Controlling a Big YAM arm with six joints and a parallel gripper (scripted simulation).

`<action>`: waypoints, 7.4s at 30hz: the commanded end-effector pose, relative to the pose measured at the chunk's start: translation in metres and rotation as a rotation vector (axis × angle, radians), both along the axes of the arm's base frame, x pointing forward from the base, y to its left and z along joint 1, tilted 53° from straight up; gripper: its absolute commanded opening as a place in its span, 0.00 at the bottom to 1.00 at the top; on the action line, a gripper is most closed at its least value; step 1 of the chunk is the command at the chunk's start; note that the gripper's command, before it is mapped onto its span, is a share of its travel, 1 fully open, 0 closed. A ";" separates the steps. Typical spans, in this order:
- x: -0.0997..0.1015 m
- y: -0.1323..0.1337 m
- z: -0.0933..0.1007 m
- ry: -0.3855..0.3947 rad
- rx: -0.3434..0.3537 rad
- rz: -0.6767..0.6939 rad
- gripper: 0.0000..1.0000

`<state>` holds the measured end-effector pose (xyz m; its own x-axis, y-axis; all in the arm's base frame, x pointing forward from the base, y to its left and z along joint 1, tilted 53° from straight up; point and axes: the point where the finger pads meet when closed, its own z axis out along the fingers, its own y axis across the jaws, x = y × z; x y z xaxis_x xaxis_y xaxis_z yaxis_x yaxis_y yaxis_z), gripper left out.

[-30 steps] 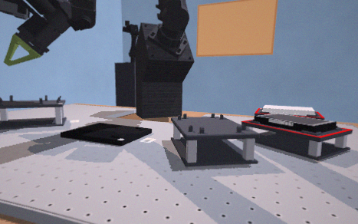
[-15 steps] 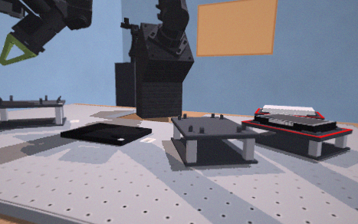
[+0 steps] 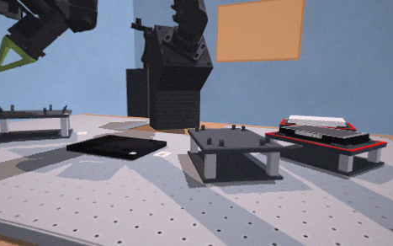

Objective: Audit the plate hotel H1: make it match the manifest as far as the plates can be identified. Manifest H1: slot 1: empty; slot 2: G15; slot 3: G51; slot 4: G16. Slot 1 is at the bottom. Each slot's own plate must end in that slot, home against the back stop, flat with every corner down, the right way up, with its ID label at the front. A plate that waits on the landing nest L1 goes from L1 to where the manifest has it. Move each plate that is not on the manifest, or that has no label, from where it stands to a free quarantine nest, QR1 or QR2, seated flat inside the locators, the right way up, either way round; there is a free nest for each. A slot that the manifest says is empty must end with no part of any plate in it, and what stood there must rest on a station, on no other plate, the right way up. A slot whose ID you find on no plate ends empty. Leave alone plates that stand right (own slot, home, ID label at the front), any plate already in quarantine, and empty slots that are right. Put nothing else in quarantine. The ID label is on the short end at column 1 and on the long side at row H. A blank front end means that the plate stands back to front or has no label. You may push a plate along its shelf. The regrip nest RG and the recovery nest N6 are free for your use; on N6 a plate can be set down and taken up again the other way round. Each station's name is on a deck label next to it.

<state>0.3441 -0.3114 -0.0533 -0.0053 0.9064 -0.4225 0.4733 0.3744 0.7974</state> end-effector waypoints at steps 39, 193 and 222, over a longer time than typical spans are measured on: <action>0.020 -0.024 0.000 -0.005 0.005 -0.005 0.00; -0.033 0.025 0.010 -0.015 -0.033 -0.018 0.00; -0.047 0.025 0.017 -0.009 -0.015 -0.010 0.00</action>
